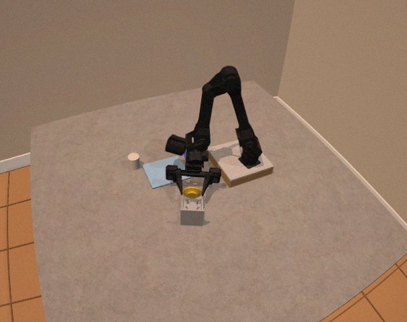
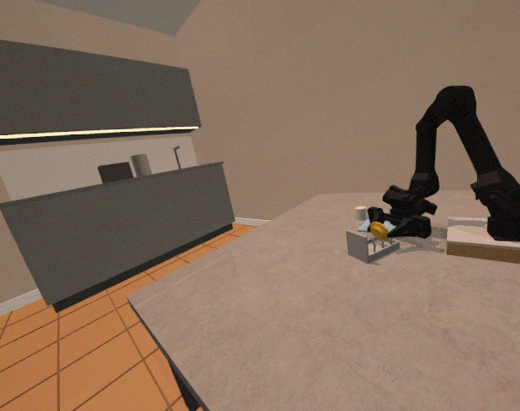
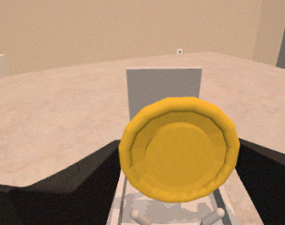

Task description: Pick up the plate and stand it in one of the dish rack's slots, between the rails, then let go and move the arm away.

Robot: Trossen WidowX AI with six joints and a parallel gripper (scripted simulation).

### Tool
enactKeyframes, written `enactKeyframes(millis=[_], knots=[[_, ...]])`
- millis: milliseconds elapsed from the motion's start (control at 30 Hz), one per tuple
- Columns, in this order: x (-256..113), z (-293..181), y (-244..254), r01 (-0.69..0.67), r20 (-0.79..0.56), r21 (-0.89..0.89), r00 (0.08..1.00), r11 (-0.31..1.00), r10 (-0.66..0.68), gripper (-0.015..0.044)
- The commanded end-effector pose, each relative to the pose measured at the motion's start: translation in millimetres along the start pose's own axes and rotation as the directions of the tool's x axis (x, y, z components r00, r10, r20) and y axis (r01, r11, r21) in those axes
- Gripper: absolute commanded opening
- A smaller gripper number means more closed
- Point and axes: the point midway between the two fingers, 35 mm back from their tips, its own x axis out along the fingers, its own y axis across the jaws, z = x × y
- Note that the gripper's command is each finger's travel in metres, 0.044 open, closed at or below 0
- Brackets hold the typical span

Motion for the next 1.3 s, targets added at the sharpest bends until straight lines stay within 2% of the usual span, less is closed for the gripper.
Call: enactKeyframes(millis=[0,433,933,1267], knots=[[1.4,-8.0,2.0,0.0,0.0,0.002,1.0,1.0,0.0,0.0],[0.7,-3.7,1.0,-0.001,-0.001,0.005,1.0,1.0,0.001,0.0],[0.7,-3.9,1.1,0.0,0.0,0.003,1.0,1.0,0.0,0.0394],[0.4,-2.4,0.5,0.0,0.0,0.003,1.0,1.0,0.0,0.04]])
